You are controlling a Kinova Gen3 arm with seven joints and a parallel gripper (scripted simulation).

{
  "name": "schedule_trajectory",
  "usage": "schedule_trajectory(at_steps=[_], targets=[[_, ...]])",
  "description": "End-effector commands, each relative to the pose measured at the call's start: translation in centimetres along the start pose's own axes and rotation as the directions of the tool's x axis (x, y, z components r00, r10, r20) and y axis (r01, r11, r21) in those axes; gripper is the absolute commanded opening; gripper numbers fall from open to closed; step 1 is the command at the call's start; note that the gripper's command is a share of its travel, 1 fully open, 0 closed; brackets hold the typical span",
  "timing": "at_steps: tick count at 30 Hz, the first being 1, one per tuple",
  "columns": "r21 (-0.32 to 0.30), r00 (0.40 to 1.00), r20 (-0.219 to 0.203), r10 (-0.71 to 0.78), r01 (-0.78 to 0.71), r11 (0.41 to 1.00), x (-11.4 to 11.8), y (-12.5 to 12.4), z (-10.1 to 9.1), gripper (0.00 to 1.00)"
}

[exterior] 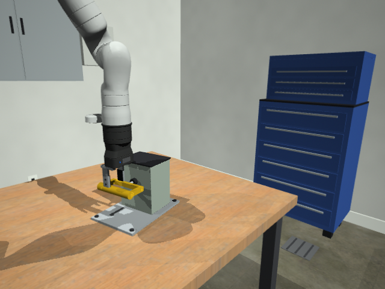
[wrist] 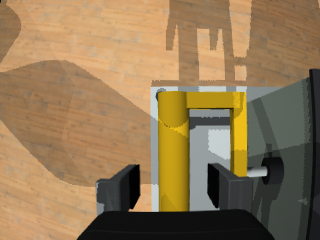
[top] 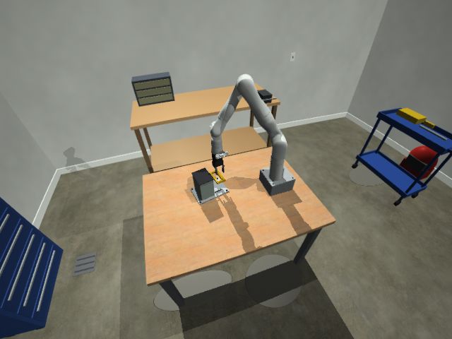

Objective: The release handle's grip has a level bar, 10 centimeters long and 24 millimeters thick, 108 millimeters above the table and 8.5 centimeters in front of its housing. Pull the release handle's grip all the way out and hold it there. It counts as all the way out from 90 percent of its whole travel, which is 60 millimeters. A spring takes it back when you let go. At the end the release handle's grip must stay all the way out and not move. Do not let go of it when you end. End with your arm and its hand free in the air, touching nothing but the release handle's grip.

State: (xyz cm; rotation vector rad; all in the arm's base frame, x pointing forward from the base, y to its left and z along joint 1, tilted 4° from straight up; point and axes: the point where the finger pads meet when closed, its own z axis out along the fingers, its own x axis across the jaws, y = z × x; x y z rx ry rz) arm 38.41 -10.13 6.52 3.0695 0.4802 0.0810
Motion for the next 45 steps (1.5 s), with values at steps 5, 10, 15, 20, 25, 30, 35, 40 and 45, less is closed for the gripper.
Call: schedule_trajectory(at_steps=[5, 10, 15, 20, 25, 30, 35, 40, 45], targets=[[-0.004, 1.000, -0.001, 0.002, -0.002, 1.000, -0.1, 0.4, 0.0, 0.93], [-0.004, 1.000, -0.001, 0.002, -0.002, 1.000, -0.1, 0.4, 0.1, 0.93], [-0.003, 1.000, 0.001, 0.002, -0.002, 1.000, -0.2, 0.3, 0.4, 0.93], [-0.003, 1.000, 0.002, 0.002, -0.002, 1.000, -0.2, 0.3, 0.8, 0.93], [-0.003, 1.000, 0.002, 0.002, -0.002, 1.000, -0.2, 0.3, 1.1, 0.93], [-0.003, 1.000, 0.002, 0.002, -0.002, 1.000, -0.2, 0.3, 1.6, 0.93], [-0.003, 1.000, 0.002, 0.002, -0.002, 1.000, -0.2, 0.3, 2.2, 0.93], [-0.003, 1.000, 0.002, 0.002, -0.002, 1.000, -0.3, 0.3, 2.8, 0.93], [-0.003, 1.000, 0.002, 0.002, -0.002, 1.000, -0.3, 0.3, 3.1, 0.93]])
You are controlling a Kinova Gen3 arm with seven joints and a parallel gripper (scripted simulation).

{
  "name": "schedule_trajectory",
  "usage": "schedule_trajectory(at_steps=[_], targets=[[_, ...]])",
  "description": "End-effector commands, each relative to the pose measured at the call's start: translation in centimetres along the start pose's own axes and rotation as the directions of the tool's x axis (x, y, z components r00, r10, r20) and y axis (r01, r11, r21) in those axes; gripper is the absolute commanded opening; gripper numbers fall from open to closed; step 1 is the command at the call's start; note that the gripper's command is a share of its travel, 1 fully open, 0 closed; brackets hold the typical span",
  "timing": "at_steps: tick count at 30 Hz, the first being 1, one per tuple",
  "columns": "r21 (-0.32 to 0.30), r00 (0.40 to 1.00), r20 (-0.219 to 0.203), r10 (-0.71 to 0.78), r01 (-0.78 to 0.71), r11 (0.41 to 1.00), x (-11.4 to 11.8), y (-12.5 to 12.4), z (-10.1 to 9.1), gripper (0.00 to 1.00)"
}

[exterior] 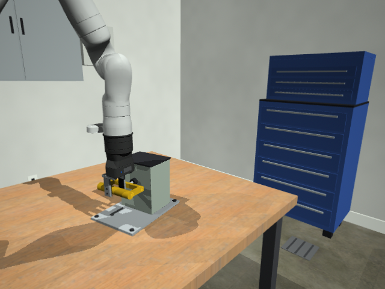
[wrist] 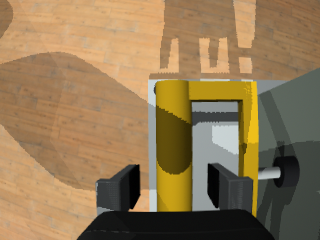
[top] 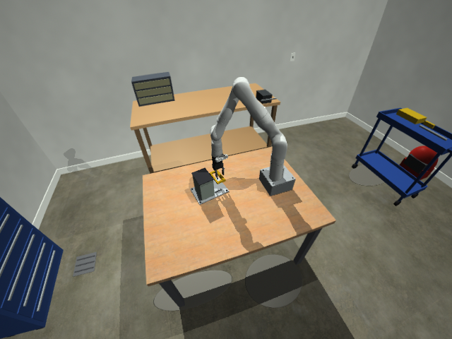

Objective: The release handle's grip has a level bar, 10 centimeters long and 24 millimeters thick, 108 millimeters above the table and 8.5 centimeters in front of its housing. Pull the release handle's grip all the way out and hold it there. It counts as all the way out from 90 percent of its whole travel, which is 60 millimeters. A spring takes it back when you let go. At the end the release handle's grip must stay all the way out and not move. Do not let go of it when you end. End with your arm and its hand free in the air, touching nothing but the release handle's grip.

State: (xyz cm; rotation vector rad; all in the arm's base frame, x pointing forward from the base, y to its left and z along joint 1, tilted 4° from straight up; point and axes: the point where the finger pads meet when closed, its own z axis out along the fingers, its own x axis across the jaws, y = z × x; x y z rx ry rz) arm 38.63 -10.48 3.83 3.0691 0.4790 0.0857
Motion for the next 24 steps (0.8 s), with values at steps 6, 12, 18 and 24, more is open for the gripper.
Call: schedule_trajectory(at_steps=[6, 12, 18, 24], targets=[[-0.002, 1.000, 0.005, 0.001, -0.001, 1.000, -0.25, 0.00, 0.98, 0.93], [-0.002, 1.000, 0.005, 0.001, -0.001, 1.000, -0.25, 0.01, 1.29, 0.93], [-0.003, 1.000, 0.005, 0.001, -0.001, 1.000, -0.23, 0.02, 1.35, 0.93], [-0.003, 1.000, 0.004, 0.001, -0.001, 1.000, -0.21, 0.04, 1.33, 0.93]])
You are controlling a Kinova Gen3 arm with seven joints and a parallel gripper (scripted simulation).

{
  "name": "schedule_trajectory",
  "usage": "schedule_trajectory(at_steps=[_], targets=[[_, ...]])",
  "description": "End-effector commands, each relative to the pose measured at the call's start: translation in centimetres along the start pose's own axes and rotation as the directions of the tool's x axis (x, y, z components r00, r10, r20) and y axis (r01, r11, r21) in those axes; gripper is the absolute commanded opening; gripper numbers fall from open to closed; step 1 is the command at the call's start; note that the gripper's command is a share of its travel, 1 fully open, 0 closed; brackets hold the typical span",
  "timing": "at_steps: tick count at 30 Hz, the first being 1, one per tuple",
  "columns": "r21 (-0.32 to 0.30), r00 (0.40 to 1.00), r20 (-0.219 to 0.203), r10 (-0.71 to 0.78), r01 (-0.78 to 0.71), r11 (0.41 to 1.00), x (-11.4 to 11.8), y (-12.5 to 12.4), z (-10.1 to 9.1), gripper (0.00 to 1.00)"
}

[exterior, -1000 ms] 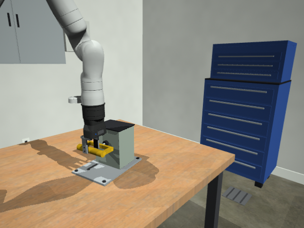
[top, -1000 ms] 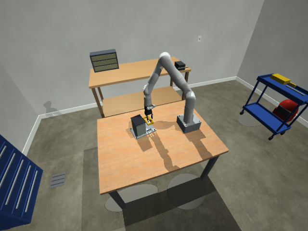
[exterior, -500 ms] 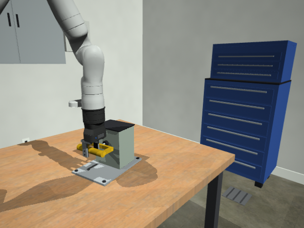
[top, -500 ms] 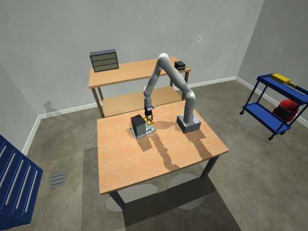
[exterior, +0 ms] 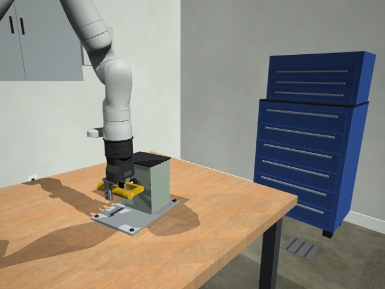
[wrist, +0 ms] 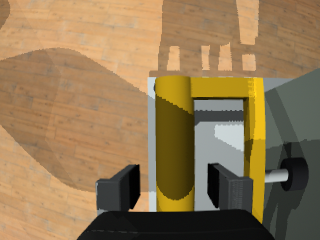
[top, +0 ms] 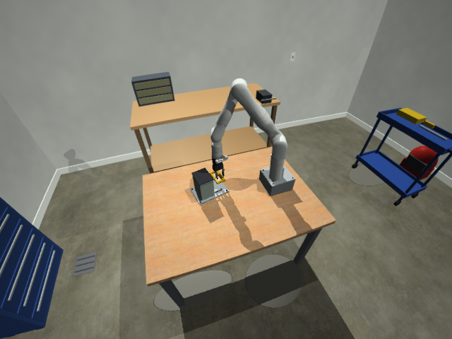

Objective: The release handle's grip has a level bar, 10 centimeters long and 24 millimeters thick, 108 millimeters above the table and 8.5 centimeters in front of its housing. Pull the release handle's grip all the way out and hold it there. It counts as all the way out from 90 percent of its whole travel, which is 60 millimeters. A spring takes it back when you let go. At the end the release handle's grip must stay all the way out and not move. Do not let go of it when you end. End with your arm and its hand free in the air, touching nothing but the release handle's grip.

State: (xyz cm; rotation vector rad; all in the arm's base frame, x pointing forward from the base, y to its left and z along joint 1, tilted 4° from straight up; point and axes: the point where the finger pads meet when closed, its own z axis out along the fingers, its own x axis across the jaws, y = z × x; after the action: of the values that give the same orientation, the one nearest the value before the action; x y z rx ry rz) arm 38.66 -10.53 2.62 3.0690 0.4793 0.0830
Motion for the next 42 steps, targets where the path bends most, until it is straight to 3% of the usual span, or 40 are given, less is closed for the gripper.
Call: schedule_trajectory(at_steps=[1, 33, 34, 42], targets=[[-0.003, 1.000, 0.002, 0.001, -0.001, 1.000, -0.16, 0.04, 0.11, 0.93], [-0.003, 1.000, 0.002, 0.001, -0.001, 1.000, -0.16, 0.04, 0.11, 0.93], [-0.003, 1.000, 0.002, 0.001, -0.001, 1.000, -0.16, 0.04, 0.11, 0.00], [-0.003, 1.000, 0.004, 0.001, -0.001, 1.000, -0.20, 0.01, 0.11, 0.00]])
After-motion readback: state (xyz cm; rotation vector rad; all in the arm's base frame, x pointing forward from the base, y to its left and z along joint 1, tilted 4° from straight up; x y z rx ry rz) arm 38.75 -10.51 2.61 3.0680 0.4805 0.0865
